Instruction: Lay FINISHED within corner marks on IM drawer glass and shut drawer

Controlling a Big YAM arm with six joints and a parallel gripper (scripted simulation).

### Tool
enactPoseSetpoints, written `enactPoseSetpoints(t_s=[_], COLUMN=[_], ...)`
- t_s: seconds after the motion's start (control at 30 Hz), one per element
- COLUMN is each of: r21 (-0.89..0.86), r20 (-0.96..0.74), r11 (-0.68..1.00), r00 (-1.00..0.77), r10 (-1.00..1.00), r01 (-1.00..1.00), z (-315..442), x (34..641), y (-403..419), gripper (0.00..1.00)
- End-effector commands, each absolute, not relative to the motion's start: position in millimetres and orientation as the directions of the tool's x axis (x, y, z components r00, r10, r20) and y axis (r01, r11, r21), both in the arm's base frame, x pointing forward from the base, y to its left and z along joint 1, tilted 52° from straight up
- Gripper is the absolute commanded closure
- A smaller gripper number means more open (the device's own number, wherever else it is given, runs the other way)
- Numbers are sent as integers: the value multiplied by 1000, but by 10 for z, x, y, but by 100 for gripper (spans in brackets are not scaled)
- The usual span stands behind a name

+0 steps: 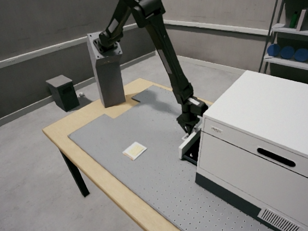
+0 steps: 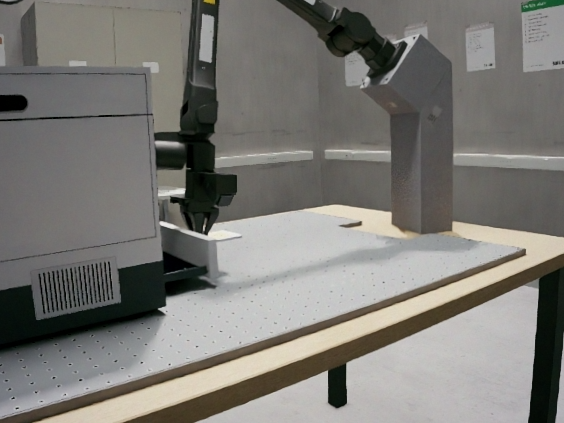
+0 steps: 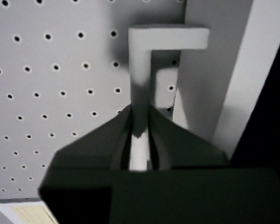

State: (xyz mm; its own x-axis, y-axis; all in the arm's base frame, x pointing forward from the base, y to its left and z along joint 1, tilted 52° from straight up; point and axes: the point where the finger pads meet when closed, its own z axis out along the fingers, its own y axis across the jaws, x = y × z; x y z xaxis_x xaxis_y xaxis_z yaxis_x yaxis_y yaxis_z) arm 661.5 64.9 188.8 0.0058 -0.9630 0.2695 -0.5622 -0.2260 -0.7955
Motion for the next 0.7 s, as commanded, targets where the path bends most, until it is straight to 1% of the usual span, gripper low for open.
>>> enactPoseSetpoints(t_s=[0.0,0.53,0.57,0.67], r21=[-795,-795,-781,-769], r20=[268,268,261,263], r11=[-223,-223,-210,-208], r00=[4,4,-3,-2], r10=[-963,-963,-965,-965], r01=[-564,-564,-588,-604], z=[1947,1947,1940,1876], x=[6549,6549,6622,6513], y=[608,608,645,609], gripper=[93,93,93,93])
